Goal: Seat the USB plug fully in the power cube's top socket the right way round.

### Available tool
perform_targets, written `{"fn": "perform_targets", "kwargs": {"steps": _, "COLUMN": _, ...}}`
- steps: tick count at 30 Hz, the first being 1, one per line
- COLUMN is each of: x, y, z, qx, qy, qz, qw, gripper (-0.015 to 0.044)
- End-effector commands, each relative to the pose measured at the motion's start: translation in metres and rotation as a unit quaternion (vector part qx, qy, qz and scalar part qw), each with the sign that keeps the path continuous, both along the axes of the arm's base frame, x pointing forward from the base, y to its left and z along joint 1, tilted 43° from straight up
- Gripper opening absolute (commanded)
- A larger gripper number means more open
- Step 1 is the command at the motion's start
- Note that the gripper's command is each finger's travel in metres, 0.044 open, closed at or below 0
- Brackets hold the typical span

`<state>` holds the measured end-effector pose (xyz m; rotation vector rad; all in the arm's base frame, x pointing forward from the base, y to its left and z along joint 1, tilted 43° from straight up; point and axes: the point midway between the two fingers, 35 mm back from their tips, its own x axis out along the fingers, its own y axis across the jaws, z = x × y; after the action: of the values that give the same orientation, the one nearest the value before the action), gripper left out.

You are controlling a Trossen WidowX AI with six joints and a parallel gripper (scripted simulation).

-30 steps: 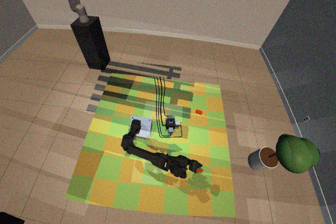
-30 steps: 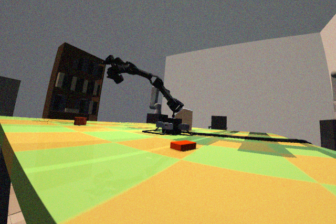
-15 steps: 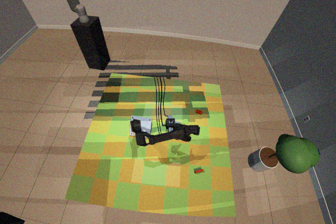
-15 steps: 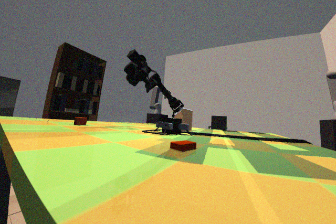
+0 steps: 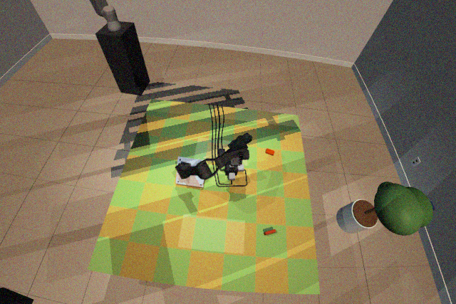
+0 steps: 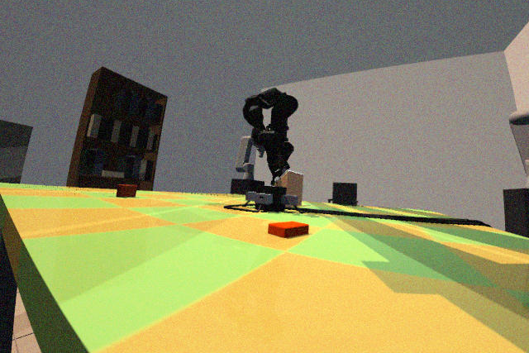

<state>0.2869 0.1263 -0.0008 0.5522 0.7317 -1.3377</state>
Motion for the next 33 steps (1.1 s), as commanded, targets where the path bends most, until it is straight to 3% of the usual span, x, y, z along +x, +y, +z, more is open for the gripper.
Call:
{"fn": "perform_targets", "kwargs": {"steps": 1, "x": 0.002, "y": -0.003, "z": 0.002, "qx": -0.003, "qy": -0.006, "qz": -0.007, "qw": 1.0, "gripper": 0.044}}
{"fn": "perform_targets", "kwargs": {"steps": 33, "x": 0.005, "y": -0.022, "z": -0.019, "qx": -0.004, "qy": -0.006, "qz": -0.007, "qw": 1.0, "gripper": 0.044}}
